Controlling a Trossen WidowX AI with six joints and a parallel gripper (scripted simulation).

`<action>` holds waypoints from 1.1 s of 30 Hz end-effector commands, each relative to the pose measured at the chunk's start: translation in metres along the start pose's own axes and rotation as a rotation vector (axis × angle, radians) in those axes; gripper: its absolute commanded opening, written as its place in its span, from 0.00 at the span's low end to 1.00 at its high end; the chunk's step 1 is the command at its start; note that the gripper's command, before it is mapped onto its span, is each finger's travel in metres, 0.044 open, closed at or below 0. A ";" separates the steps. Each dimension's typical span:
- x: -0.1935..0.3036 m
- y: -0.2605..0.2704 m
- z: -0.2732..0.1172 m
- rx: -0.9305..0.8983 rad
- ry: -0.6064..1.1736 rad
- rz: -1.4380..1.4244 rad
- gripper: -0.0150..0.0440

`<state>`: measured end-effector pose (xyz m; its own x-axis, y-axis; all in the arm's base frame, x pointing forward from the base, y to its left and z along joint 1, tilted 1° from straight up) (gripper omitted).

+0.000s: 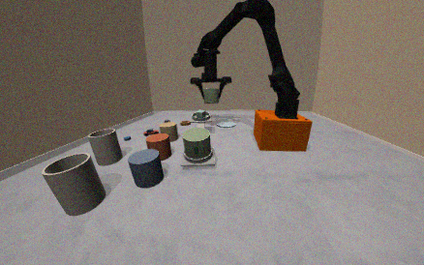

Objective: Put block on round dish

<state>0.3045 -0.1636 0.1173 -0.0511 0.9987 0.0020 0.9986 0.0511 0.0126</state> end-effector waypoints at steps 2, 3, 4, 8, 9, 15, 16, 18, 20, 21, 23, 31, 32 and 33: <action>-0.019 -0.016 0.008 0.004 -0.008 -0.005 0.25; -0.022 -0.020 0.010 0.004 -0.008 -0.005 0.25; -0.026 -0.023 0.011 0.004 -0.009 -0.005 0.25; -0.040 -0.039 0.018 0.006 -0.010 -0.005 0.25; -0.043 -0.043 0.020 0.006 -0.010 -0.005 0.25; -0.062 -0.068 0.031 0.008 -0.011 -0.005 0.25; -0.065 -0.072 0.032 0.009 -0.011 -0.005 0.25; -0.070 -0.081 0.036 0.010 -0.012 -0.005 0.25; -0.075 -0.090 0.039 0.010 -0.012 -0.005 0.25; -0.077 -0.094 0.041 0.011 -0.012 -0.005 0.25; -0.081 -0.104 0.044 0.012 -0.012 -0.004 0.25; -0.095 -0.141 0.057 0.015 -0.013 -0.004 0.25; -0.097 -0.146 0.059 0.016 -0.012 -0.004 0.25; -0.098 -0.151 0.060 0.016 -0.012 -0.004 0.25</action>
<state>0.1724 -0.2648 0.0589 -0.0492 0.9988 -0.0067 0.9988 0.0492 0.0027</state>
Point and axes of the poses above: the point midway between the two fingers, 35 mm back from their tips, its own z axis out along the fingers, its own y axis across the jaws, x = y × z, the point moved 4 cm from there along -z, back along the fingers, and after that the axes turned 12 degrees about z, right-handed, at the moved point
